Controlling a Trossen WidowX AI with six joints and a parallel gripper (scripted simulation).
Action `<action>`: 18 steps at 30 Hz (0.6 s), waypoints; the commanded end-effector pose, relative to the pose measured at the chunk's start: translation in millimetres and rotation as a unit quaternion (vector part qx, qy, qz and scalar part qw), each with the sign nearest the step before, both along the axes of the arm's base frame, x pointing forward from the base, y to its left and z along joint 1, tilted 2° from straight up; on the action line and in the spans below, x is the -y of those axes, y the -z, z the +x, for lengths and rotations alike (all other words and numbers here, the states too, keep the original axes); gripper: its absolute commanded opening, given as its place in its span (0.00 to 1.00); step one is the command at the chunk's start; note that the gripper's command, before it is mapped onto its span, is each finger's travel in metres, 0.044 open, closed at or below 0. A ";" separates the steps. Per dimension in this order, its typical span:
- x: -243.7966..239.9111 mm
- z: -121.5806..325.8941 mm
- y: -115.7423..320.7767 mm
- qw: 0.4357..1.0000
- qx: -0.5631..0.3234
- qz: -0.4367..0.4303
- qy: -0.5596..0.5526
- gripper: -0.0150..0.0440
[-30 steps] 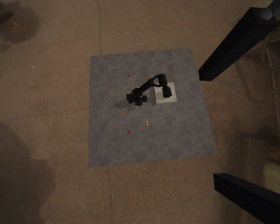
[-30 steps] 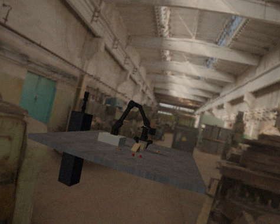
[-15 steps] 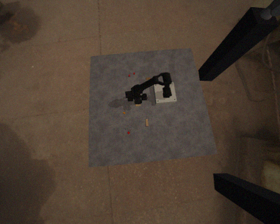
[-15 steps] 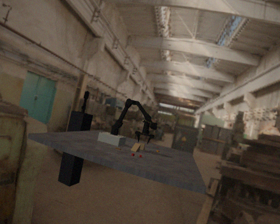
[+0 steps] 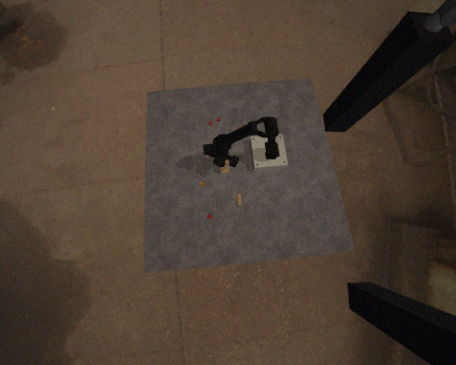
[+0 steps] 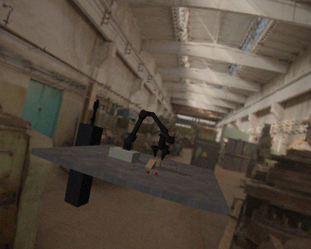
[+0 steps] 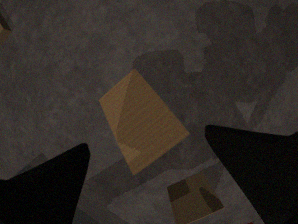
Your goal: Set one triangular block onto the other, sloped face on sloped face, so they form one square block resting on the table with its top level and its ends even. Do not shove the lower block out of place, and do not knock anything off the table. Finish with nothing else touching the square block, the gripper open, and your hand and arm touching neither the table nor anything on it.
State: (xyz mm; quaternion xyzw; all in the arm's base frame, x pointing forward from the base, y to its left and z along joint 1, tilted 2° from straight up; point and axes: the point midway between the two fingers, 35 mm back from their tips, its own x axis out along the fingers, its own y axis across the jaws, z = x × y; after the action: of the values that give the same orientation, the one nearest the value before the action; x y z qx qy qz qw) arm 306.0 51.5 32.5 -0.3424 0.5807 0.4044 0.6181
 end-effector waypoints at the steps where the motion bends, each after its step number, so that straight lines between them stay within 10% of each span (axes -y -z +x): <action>1: 12.9 0.7 -4.6 0.936 -0.069 0.039 0.342 1.00; 18: 37.9 2.2 -19.1 0.530 -0.218 0.057 0.817 1.00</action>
State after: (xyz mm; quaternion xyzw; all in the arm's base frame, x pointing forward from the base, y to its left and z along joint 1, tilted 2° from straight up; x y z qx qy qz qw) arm 306.4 31.3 42.9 0.0754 0.7129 0.0992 0.6901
